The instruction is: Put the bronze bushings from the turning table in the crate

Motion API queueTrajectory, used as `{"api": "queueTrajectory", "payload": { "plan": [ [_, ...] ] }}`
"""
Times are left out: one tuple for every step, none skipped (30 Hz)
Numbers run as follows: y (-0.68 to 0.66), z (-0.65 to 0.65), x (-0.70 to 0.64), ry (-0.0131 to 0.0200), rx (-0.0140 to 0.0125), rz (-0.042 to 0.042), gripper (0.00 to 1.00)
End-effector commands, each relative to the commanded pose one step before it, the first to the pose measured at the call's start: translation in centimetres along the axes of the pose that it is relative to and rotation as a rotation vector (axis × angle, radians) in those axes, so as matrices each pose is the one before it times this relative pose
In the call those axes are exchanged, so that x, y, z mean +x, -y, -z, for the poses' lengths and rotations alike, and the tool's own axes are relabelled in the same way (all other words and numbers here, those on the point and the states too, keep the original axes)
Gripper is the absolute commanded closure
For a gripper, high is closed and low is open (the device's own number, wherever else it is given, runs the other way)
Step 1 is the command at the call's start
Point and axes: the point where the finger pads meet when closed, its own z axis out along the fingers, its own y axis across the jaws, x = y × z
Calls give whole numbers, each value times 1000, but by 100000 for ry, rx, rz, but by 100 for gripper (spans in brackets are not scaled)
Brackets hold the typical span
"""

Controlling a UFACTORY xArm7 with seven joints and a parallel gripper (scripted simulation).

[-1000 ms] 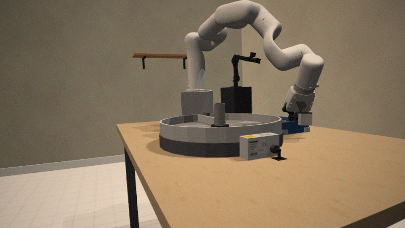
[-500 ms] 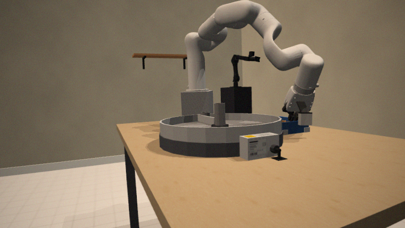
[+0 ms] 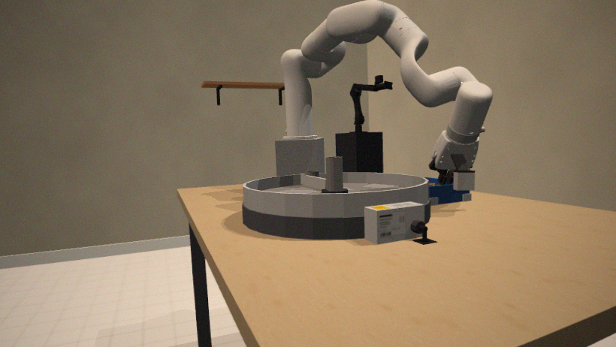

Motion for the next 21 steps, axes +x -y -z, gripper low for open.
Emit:
{"api": "queueTrajectory", "payload": {
  "plan": [
    [143, 699, -367, -420, 283, 227, 88],
    [0, 152, -128, 0, 0, 0, 88],
    [0, 175, -147, 0, 0, 0, 88],
    [0, 196, -165, 0, 0, 0, 88],
    [0, 219, -183, 0, 0, 0, 88],
    [0, 239, -201, 0, 0, 0, 88],
    [0, 261, -218, 0, 0, 0, 88],
    [0, 0, 0, 0, 0, 0, 88],
    [0, 0, 0, 0, 0, 0, 88],
    [0, 280, -234, 0, 0, 0, 88],
    [0, 298, -250, 0, 0, 0, 88],
    [0, 314, -264, 0, 0, 0, 88],
    [0, 330, -277, 0, 0, 0, 88],
    [0, 344, -289, 0, 0, 0, 88],
    [0, 356, -299, 0, 0, 0, 88],
    [0, 366, -307, 0, 0, 0, 88],
    [0, 373, -313, 0, 0, 0, 88],
    [0, 378, -317, 0, 0, 0, 88],
    [0, 0, 0, 0, 0, 0, 88],
    [0, 0, 0, 0, 0, 0, 88],
    [0, 0, 0, 0, 0, 0, 88]
  ]
}}
